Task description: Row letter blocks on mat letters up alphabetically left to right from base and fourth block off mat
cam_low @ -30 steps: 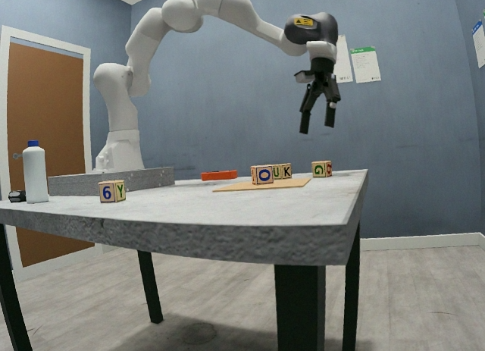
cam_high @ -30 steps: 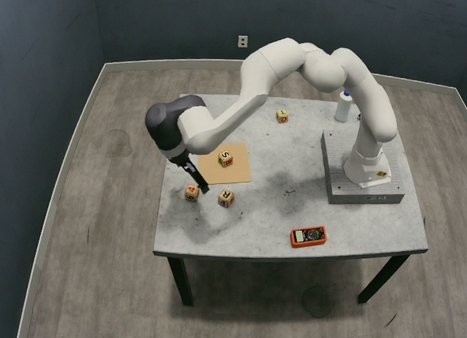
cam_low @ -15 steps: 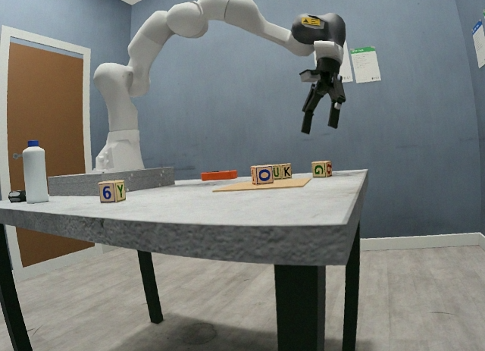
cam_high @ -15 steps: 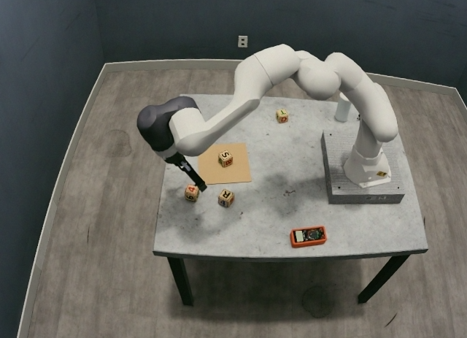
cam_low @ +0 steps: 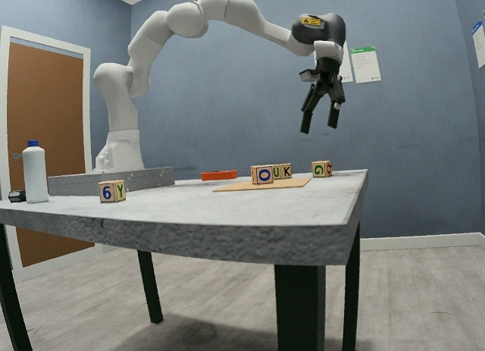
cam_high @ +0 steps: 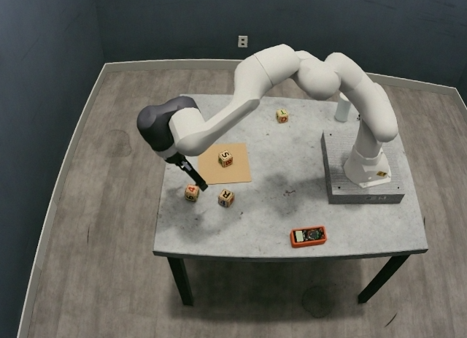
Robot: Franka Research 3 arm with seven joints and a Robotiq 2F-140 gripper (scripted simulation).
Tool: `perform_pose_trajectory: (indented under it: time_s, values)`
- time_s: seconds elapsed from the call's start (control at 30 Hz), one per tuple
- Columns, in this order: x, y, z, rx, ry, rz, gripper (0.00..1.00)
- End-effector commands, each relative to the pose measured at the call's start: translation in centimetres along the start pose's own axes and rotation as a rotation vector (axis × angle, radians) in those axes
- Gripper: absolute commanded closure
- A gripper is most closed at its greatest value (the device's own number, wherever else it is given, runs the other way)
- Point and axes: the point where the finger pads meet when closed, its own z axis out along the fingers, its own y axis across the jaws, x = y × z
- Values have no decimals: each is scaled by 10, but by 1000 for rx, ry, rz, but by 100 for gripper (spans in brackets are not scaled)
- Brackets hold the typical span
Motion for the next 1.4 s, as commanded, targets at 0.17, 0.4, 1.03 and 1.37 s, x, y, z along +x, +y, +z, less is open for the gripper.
perform_pose_trajectory:
  time_s: [0.17, 0.4, 1.03, 1.37]
  values:
    - [0, 1, 1, -1, 4, -9, 0]
    - [0, 1, 1, -1, 4, -9, 0]
    - [0, 1, 1, -1, 4, -9, 0]
    - [27, -13, 8, 4, 6, -9, 0]
